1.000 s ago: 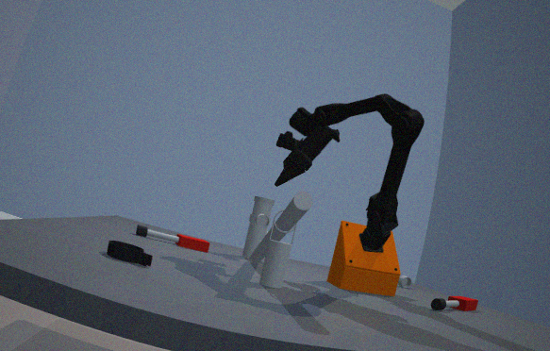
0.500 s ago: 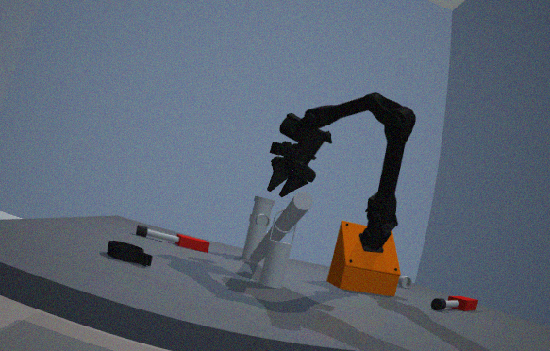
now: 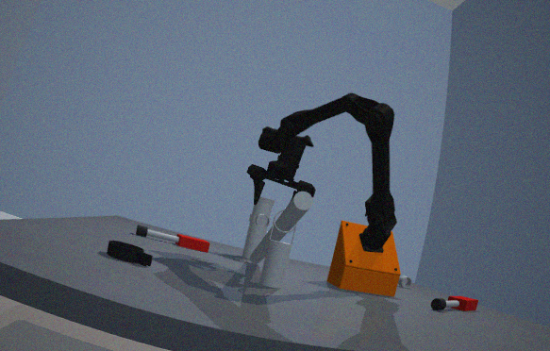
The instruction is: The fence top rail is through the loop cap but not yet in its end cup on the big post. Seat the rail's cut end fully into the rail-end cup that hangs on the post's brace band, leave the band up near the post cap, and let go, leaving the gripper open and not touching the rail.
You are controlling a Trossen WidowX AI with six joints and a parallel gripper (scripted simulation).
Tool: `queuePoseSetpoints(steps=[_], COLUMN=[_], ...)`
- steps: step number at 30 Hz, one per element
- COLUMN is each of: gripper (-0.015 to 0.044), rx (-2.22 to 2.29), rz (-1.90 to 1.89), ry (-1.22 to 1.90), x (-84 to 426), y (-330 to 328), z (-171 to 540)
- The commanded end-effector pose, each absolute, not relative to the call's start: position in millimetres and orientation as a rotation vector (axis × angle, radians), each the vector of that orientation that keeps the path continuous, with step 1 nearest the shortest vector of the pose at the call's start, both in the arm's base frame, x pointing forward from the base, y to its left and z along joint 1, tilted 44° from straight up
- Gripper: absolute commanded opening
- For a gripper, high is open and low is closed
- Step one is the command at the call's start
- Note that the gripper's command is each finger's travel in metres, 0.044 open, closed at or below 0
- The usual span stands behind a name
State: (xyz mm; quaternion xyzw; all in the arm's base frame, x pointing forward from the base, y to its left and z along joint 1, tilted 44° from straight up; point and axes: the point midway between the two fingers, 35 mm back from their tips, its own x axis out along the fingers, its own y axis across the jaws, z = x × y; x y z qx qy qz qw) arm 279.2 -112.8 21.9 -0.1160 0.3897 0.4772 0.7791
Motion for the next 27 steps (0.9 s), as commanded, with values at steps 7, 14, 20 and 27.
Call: queuePoseSetpoints(steps=[7,14,20,27], gripper=[0.0440,0.0440,0.0440,0.0440], rx=[-0.573,-0.573,-0.572,-0.572], rz=[1.336,1.336,1.336,1.336], ry=[0.667,0.667,0.666,0.666], x=[284.4,286.3,288.1,289.6], y=[-96.4,-87.1,-72.3,-62.0], z=[6.2,-4.0,-19.1,-29.9])
